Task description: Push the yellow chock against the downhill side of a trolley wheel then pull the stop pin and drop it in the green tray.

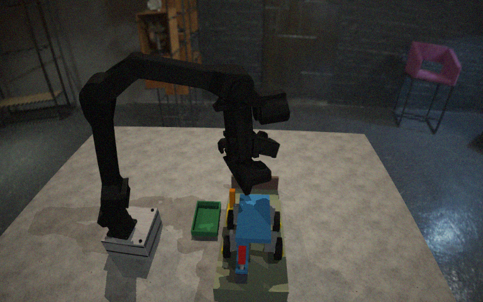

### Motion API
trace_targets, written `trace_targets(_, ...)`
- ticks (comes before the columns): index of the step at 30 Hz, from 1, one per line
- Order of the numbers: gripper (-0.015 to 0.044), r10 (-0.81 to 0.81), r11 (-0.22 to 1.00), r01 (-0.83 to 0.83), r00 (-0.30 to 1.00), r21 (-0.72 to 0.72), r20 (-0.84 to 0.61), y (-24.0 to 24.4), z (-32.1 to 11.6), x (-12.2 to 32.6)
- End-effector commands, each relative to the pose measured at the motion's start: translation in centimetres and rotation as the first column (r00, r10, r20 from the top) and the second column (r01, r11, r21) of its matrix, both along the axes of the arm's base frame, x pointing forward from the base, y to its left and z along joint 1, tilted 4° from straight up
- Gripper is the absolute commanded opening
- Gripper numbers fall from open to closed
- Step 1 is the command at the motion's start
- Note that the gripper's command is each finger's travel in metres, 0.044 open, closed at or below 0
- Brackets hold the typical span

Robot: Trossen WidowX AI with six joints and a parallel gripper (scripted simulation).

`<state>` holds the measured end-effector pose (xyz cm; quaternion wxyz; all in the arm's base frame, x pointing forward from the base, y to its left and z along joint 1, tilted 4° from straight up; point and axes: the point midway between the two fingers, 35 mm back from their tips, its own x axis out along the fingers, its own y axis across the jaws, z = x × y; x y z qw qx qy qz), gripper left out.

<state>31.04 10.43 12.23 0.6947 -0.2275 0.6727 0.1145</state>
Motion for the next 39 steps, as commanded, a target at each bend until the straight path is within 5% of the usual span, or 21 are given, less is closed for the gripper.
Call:
trace_targets(1, 0.019, 0.145, 0.989, -0.145, 0.989, -0.036, -0.02, -1.8, 0.6, 0.8)
trace_targets(12, 0.019, 0.507, 0.848, -0.522, 0.85, -0.093, -0.147, -6.8, 1.6, 1.9)
trace_targets(24, 0.019, 0.783, 0.549, -0.834, 0.533, -0.048, -0.321, -12.5, 2.8, 2.3)
trace_targets(29, 0.019, 0.842, 0.418, -0.908, 0.388, 0.0, -0.376, -14.5, 3.3, 2.2)
trace_targets(39, 0.019, 0.843, 0.413, -0.911, 0.382, 0.002, -0.378, -14.6, 3.1, 2.2)
